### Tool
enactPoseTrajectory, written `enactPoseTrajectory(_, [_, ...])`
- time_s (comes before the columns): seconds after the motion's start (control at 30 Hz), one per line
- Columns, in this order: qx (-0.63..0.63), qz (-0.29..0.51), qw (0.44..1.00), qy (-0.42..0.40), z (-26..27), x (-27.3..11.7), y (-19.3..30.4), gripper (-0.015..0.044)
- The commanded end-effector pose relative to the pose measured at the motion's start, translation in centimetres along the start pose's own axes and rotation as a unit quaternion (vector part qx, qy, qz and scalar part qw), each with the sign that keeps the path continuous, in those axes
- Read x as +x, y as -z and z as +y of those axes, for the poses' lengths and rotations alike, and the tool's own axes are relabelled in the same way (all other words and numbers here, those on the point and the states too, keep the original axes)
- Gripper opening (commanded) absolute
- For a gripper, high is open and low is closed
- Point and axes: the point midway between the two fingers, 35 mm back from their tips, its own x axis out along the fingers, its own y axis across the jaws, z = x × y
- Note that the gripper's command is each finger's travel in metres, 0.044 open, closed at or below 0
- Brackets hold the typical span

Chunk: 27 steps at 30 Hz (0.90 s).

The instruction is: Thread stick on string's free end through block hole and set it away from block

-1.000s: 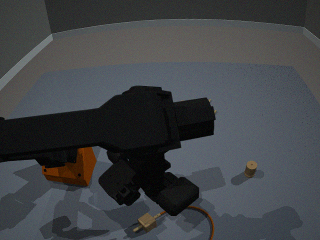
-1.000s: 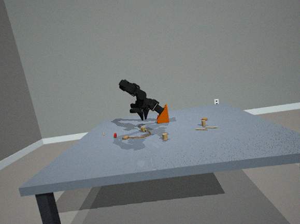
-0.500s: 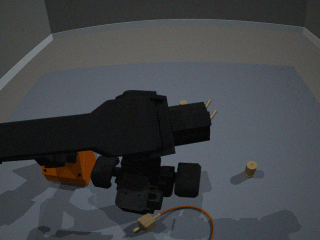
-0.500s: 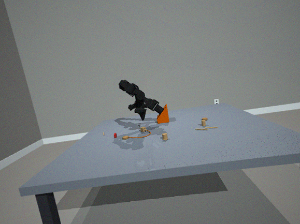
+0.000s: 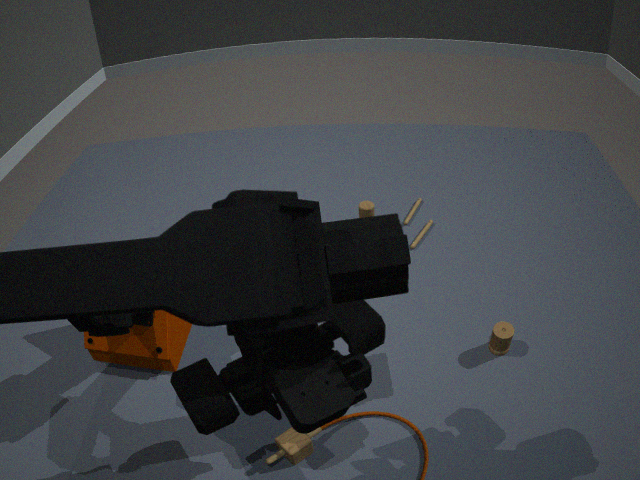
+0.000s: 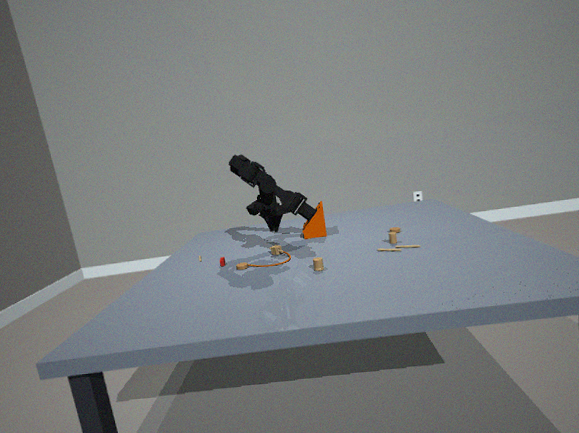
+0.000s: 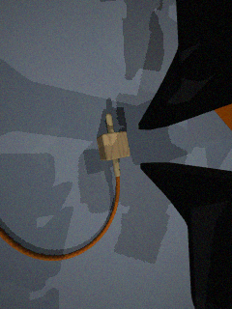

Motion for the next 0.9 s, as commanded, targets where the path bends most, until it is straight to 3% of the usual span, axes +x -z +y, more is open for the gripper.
enactPoseTrajectory(0.0, [-0.394, -0.004, 0.919, 0.003, -1.9, -0.2, -0.3, 0.0124])
enactPoseTrajectory(0.3, [-0.588, -0.003, 0.809, 0.005, -2.7, -0.2, -0.3, 0.0124])
enactPoseTrajectory(0.6, [-0.753, -0.002, 0.658, 0.006, -3.3, -0.3, -0.3, 0.0124])
enactPoseTrajectory(0.87, [-0.758, -0.002, 0.652, 0.006, -3.3, -0.3, -0.3, 0.0124])
